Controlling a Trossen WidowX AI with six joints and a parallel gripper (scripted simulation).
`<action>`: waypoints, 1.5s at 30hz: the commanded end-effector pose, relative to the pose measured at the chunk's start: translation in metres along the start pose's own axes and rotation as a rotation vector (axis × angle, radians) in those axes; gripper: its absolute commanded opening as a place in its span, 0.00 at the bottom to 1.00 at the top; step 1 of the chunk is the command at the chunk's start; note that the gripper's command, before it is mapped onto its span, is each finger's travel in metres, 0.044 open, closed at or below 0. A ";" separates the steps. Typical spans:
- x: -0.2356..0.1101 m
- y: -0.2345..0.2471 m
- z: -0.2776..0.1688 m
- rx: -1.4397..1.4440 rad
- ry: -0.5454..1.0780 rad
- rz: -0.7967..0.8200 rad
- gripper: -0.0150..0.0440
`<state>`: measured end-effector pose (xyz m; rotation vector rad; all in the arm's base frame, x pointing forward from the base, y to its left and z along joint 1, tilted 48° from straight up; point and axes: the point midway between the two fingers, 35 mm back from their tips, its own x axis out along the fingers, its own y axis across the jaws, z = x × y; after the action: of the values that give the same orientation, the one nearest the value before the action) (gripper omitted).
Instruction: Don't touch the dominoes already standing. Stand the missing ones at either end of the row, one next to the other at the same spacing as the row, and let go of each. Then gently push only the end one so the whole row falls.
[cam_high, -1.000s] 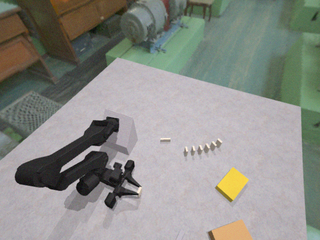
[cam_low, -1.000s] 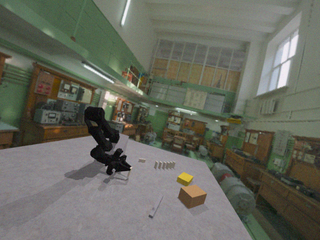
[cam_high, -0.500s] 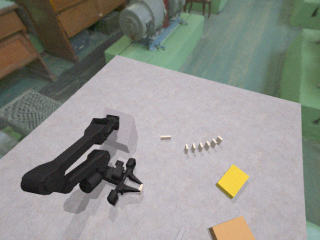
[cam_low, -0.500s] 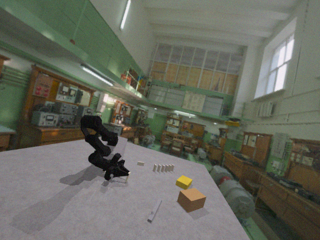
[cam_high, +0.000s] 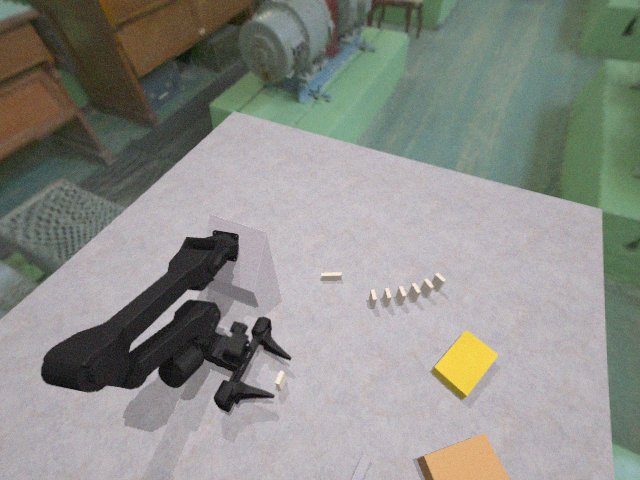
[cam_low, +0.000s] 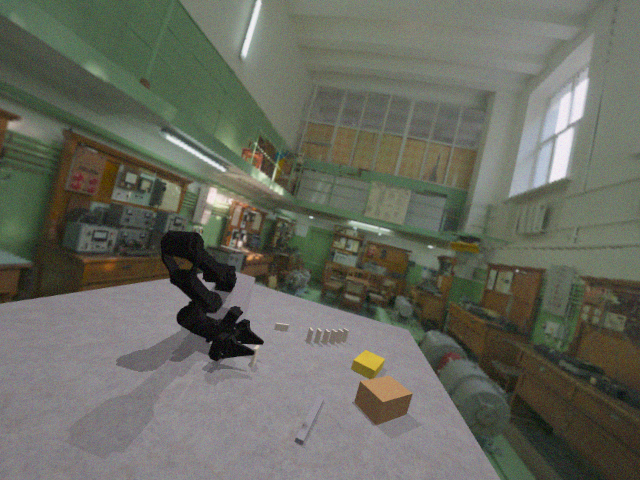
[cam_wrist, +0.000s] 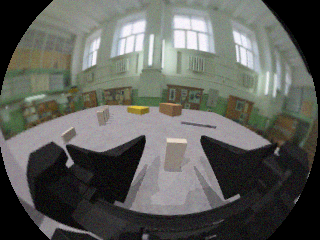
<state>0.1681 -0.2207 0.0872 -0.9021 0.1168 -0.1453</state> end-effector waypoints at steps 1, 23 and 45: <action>0.000 0.001 0.000 -0.003 -0.005 0.003 1.00; 0.033 -0.028 0.049 -0.033 -0.020 0.017 1.00; 0.105 0.030 0.031 0.531 0.913 0.204 1.00</action>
<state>0.2872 -0.2128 0.0871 -0.3596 0.6219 -0.2213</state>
